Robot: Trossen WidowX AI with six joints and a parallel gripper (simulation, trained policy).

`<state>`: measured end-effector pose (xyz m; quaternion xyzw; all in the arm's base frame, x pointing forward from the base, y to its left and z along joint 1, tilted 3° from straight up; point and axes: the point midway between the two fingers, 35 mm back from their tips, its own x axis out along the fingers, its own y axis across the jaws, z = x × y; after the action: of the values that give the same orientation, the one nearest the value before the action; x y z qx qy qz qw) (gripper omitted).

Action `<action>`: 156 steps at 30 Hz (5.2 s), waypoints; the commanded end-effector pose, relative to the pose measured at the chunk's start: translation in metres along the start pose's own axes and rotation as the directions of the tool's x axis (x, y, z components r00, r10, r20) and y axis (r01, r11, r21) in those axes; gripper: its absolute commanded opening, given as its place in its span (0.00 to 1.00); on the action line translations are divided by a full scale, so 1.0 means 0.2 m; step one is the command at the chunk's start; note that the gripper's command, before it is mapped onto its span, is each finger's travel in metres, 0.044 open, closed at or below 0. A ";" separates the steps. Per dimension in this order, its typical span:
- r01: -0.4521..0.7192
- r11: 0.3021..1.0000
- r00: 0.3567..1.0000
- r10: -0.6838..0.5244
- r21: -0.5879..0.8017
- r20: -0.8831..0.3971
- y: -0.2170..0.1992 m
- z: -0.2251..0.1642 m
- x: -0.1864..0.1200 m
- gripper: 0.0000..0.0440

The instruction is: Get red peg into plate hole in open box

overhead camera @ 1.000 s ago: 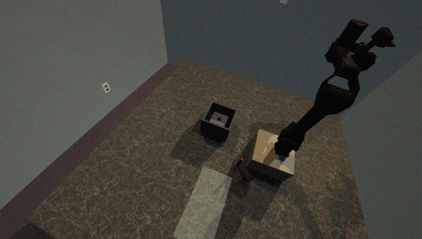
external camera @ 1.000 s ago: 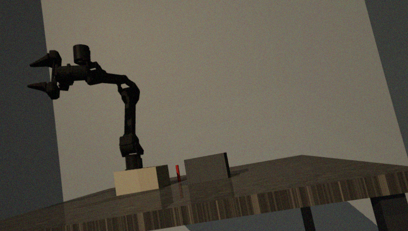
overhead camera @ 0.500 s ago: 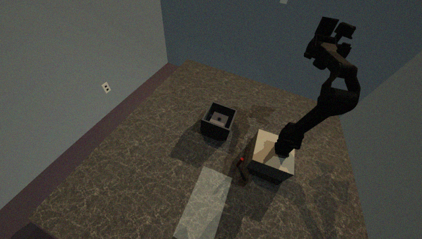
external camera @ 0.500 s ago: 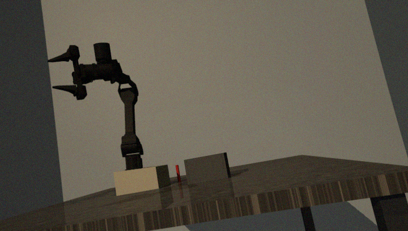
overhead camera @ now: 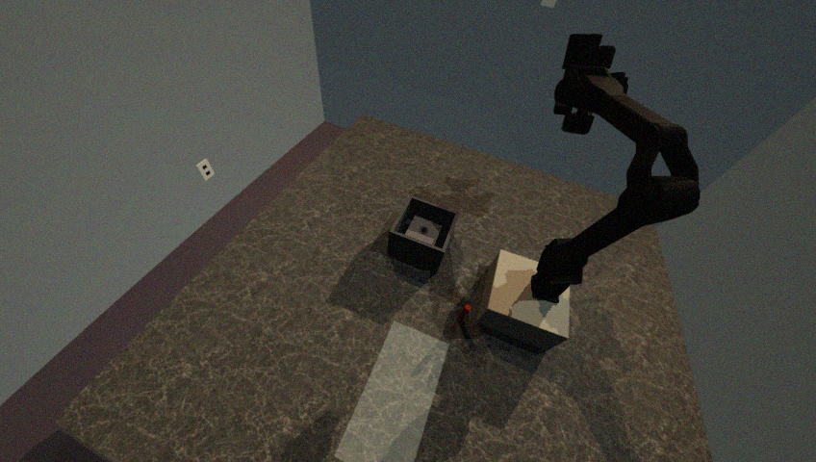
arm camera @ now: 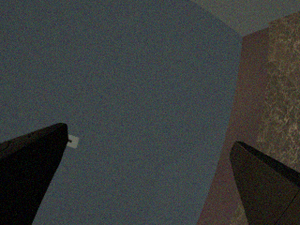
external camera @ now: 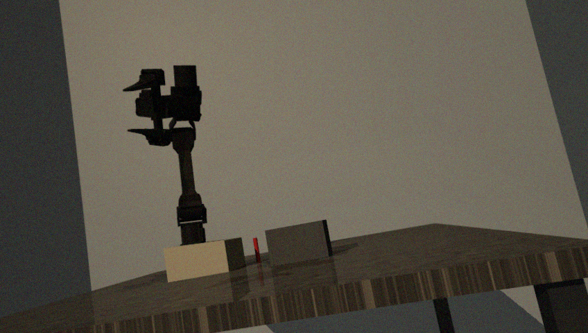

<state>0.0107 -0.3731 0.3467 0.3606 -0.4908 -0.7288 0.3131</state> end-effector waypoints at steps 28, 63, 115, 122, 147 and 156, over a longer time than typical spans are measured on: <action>-0.257 0.799 0.700 -0.234 -0.544 -0.675 -0.39 -0.70 -1.04 1.00; -0.743 0.124 0.341 -0.775 -0.657 -0.532 -1.44 -0.24 -2.05 1.00; -0.827 -0.133 0.347 -0.886 -0.547 -0.308 -2.40 -0.06 -2.03 0.37; -0.839 -0.152 0.335 -0.901 -0.522 -0.277 -2.38 -0.06 -2.03 0.01; -0.926 -0.155 0.316 -0.816 -0.343 -0.484 -1.90 -0.21 -2.09 0.00; -0.934 -0.145 0.307 -0.792 -0.326 -0.527 -1.71 -0.32 -2.12 0.00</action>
<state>0.2506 0.0541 0.0908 0.2398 0.5424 -0.3479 0.7261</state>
